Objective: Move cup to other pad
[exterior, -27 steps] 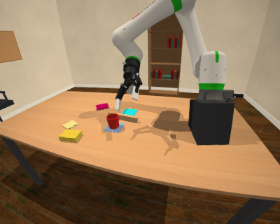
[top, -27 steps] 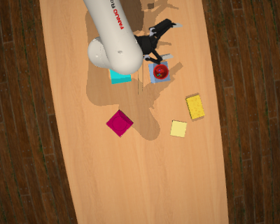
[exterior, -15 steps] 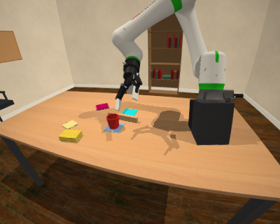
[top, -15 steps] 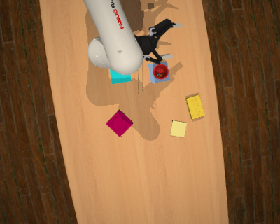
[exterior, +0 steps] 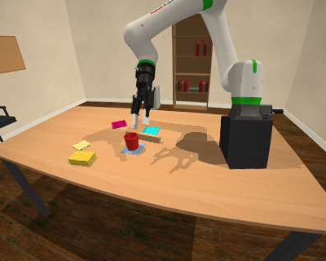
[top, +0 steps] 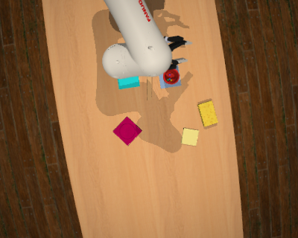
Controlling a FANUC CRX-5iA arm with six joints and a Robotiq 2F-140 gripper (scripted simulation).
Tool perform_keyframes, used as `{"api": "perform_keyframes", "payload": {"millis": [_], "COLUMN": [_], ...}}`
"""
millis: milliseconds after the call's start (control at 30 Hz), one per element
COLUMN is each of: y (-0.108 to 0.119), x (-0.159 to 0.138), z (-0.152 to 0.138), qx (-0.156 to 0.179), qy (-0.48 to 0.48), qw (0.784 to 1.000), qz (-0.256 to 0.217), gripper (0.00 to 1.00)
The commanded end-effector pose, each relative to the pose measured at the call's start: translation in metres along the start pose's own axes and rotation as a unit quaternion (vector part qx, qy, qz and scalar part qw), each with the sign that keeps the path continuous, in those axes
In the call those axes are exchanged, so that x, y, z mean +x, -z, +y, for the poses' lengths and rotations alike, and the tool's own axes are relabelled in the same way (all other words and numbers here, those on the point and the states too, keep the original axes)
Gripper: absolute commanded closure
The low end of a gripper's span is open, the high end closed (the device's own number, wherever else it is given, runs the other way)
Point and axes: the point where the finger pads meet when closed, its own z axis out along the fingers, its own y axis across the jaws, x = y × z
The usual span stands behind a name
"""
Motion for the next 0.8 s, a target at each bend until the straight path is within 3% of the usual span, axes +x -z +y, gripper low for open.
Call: {"api": "perform_keyframes", "payload": {"millis": [0,100,200,300,367,467,667,767], "y": [-0.001,0.002,0.002,0.004,0.004,0.006,0.009,0.009], "x": [0.006,0.007,0.007,0.010,0.010,0.011,0.013,0.012], "z": [-0.016,-0.041,-0.041,-0.066,-0.066,-0.087,-0.108,-0.109], "qx": [0.030,0.073,0.073,0.114,0.114,0.148,0.181,0.183], "qy": [0.023,0.065,0.065,0.106,0.106,0.139,0.172,0.174], "qw": [0.997,0.985,0.985,0.964,0.964,0.938,0.907,0.906], "qz": [0.064,0.142,0.142,0.218,0.218,0.279,0.338,0.341], "gripper": [1.00,1.00,1.00,1.00,1.00,1.00,1.00,1.00]}}
